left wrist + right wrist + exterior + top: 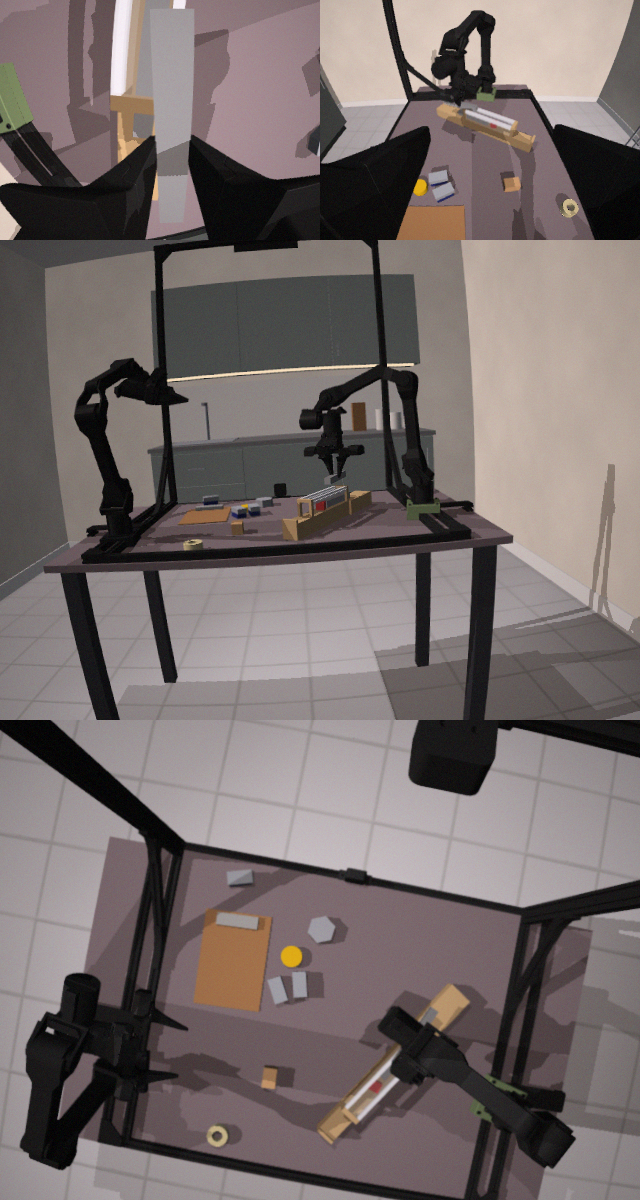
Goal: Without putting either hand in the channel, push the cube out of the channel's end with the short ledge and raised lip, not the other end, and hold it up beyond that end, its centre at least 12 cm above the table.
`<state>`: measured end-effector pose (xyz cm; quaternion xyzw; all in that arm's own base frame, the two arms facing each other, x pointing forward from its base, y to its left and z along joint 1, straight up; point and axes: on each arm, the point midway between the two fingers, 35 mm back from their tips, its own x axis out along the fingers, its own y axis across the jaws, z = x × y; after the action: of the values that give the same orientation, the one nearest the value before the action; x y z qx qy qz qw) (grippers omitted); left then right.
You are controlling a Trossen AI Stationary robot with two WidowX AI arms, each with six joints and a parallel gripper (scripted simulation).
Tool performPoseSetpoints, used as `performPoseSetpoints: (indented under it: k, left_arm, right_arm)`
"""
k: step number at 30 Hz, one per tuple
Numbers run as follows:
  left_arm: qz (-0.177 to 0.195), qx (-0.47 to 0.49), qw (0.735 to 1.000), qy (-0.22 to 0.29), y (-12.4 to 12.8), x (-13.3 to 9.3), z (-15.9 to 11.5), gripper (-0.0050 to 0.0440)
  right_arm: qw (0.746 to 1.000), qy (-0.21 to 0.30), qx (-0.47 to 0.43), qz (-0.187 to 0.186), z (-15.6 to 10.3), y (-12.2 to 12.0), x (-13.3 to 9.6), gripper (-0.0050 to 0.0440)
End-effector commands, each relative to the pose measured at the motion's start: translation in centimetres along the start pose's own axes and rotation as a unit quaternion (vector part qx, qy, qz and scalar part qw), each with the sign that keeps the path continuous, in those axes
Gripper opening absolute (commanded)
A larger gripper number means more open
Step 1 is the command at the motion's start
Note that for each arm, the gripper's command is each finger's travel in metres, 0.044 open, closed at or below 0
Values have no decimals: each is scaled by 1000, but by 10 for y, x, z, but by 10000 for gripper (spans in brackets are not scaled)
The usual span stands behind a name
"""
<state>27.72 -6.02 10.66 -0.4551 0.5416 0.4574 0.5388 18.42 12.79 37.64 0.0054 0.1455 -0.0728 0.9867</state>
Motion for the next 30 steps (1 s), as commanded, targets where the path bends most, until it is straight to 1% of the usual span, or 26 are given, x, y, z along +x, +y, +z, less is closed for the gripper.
performPoseSetpoints:
  k: [1,5,7,16,18,24,30]
  left_arm:
    - [-3,15,1000,-1,6,-1,-26,40]
    - [-3,32,999,-1,14,0,-53,40]
    - [-3,32,999,-1,14,0,-53,40]
    - [-3,70,998,-1,39,0,-108,40]
    - [-2,73,997,-1,42,0,-112,40]
    - [-2,73,997,-1,41,2,-112,40]
    - [-2,73,997,-1,41,10,-113,40]
  right_arm:
    - [1000,-1,0,-1,0,0,0,400]
    - [1000,-1,0,-1,0,0,0,400]
    - [1000,-1,0,-1,0,0,0,400]
    - [1000,-1,0,-1,0,0,0,400]
    - [1000,-1,0,-1,0,0,0,400]
    - [1000,-1,0,-1,0,0,0,400]
    - [1000,-1,0,-1,0,0,0,400]
